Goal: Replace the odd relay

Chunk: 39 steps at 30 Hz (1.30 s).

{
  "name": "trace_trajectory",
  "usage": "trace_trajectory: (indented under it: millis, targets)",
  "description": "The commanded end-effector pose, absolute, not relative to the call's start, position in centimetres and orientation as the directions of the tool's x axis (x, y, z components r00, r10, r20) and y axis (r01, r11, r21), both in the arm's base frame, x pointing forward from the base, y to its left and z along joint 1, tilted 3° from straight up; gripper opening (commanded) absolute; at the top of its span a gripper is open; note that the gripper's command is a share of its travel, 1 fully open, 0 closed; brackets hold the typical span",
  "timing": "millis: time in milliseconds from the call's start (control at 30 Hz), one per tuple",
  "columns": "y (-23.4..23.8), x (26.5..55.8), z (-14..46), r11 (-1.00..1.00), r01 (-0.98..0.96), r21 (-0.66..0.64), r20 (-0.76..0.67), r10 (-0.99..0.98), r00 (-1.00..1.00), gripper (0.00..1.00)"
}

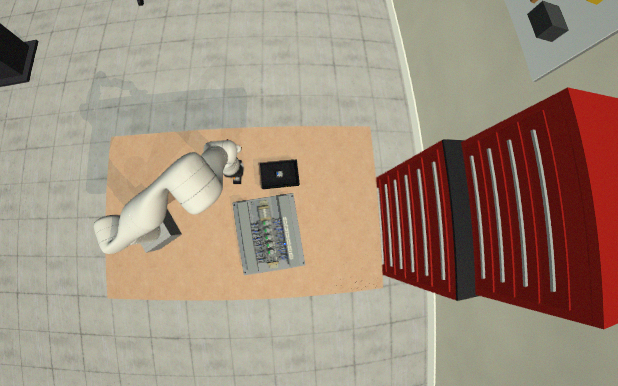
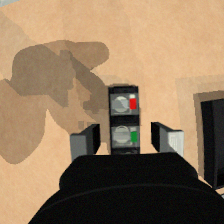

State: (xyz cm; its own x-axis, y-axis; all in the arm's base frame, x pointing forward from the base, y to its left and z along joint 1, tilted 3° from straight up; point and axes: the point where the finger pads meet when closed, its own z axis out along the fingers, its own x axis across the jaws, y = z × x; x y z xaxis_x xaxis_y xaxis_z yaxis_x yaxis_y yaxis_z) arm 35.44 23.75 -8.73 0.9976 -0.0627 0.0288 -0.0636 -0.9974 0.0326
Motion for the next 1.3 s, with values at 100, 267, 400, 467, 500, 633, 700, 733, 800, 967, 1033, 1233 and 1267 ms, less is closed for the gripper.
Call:
trace_trajectory:
  millis: [100, 267, 400, 467, 500, 633, 700, 733, 800, 967, 1033, 1233, 1267]
  targets:
    - [23.56, 35.23, -8.30, -0.997, -0.061, 0.036, 0.026, -0.060, 0.998, 1.00]
    - [23.72, 35.39, -8.32, -0.997, -0.066, 0.033, 0.029, -0.065, 0.997, 1.00]
    - [23.64, 35.34, -8.21, -0.997, -0.065, 0.034, 0.028, -0.064, 0.998, 1.00]
    - [23.60, 35.32, -8.16, -0.997, -0.064, 0.035, 0.028, -0.063, 0.998, 1.00]
    - [23.58, 35.31, -8.13, -0.997, -0.064, 0.035, 0.027, -0.063, 0.998, 1.00]
    - [23.49, 35.26, -8.02, -0.997, -0.062, 0.036, 0.026, -0.061, 0.998, 1.00]
    - [23.45, 35.24, -7.96, -0.997, -0.061, 0.036, 0.026, -0.060, 0.998, 1.00]
    - [23.43, 35.23, -7.94, -0.997, -0.061, 0.037, 0.026, -0.060, 0.998, 1.00]
    - [23.43, 35.23, -7.94, -0.997, -0.061, 0.037, 0.026, -0.060, 0.998, 1.00]
    - [23.56, 35.37, -7.97, -0.997, -0.065, 0.034, 0.028, -0.064, 0.998, 1.00]
    - [23.52, 35.35, -7.94, -0.997, -0.064, 0.034, 0.028, -0.063, 0.998, 1.00]
    - [23.41, 35.27, -7.84, -0.997, -0.062, 0.036, 0.026, -0.061, 0.998, 1.00]
    - [23.39, 35.25, -7.83, -0.997, -0.061, 0.036, 0.026, -0.060, 0.998, 1.00]
